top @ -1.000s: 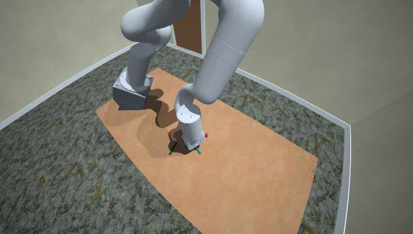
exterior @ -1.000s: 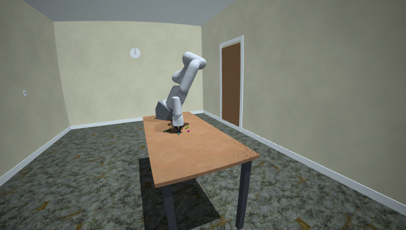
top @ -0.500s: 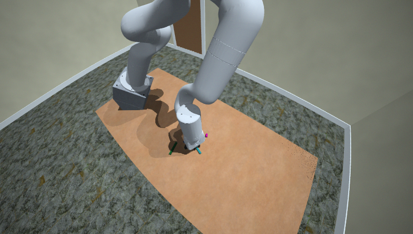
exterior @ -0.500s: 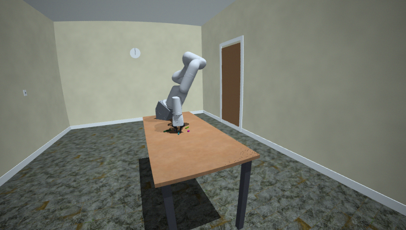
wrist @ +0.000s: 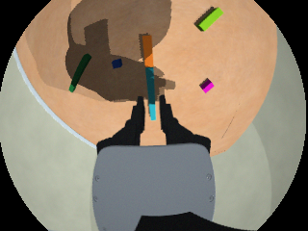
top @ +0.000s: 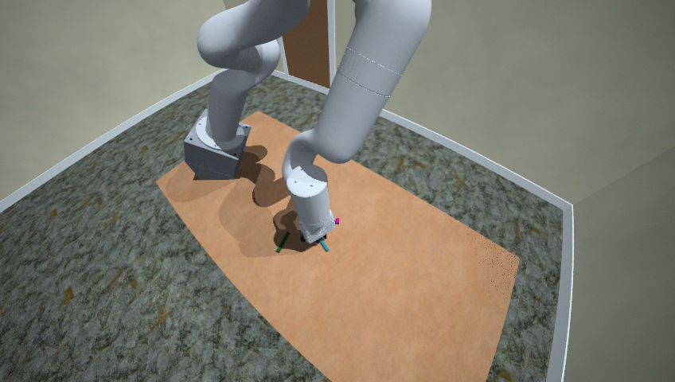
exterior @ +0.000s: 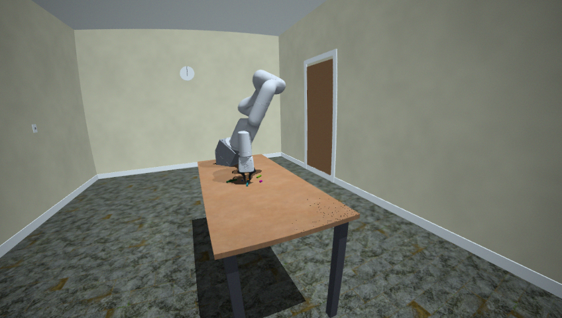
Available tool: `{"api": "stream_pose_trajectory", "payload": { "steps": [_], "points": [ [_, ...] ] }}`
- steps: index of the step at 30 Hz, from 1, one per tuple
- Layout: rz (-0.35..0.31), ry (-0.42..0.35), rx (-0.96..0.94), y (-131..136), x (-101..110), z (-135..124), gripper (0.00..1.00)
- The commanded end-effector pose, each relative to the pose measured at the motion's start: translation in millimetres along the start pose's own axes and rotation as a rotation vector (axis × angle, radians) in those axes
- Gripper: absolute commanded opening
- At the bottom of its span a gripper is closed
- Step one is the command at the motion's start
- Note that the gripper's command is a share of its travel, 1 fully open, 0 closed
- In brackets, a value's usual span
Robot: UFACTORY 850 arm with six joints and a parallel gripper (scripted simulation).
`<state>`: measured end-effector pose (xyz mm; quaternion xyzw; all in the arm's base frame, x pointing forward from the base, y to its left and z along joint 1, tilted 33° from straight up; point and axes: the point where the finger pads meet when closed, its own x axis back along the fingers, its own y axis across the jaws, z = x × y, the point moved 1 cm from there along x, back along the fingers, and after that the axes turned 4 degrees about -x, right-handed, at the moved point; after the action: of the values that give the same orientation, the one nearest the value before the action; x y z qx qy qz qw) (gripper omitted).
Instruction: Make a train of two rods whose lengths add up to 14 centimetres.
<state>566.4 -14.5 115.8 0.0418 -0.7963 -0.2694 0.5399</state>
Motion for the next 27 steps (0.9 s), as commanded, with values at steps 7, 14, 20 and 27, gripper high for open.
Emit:
{"api": "stream_pose_trajectory", "payload": {
  "steps": [7,14,20,27],
  "points": [
    [0.000,0.000,0.000,0,43,-1,0.24],
    [0.000,0.000,0.000,0,70,-1,0.24],
    [0.000,0.000,0.000,0,74,-1,0.24],
    [0.000,0.000,0.000,0,75,-1,1.00]
  ]
}}
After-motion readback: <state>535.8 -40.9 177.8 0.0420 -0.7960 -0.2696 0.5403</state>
